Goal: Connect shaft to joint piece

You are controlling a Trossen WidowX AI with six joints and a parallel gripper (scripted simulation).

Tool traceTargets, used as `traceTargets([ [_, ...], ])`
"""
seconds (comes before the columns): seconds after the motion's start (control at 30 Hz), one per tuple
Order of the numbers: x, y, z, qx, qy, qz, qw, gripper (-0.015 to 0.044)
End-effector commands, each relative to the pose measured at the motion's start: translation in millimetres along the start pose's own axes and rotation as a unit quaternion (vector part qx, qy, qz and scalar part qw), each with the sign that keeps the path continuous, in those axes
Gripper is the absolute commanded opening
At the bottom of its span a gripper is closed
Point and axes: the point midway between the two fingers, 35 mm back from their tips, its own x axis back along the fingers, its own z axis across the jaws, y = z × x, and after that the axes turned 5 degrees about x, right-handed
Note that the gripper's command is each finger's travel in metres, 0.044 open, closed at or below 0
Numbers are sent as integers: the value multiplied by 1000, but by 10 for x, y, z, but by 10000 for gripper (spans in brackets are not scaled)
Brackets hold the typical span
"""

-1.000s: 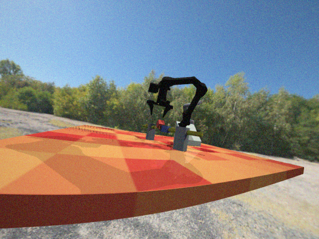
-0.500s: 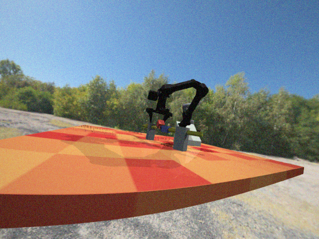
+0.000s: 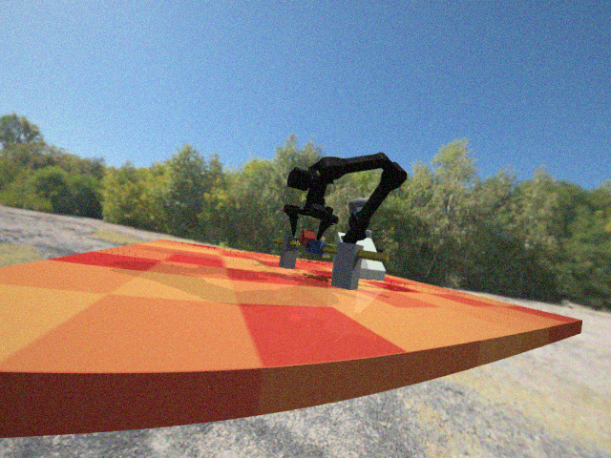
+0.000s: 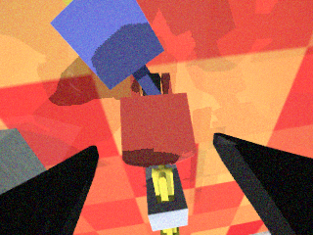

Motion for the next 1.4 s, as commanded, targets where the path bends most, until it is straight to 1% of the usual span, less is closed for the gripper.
traceTargets([
  [0.0, -15, 36, 5, -4, 2, -2, 1000, 440],
  [0.6, -286, 40, 3, -4, 2, -2, 1000, 440],
  [0.93, -286, 40, 3, -4, 2, -2, 1000, 182],
  [1.37, -286, 40, 3, -4, 2, -2, 1000, 182],
])
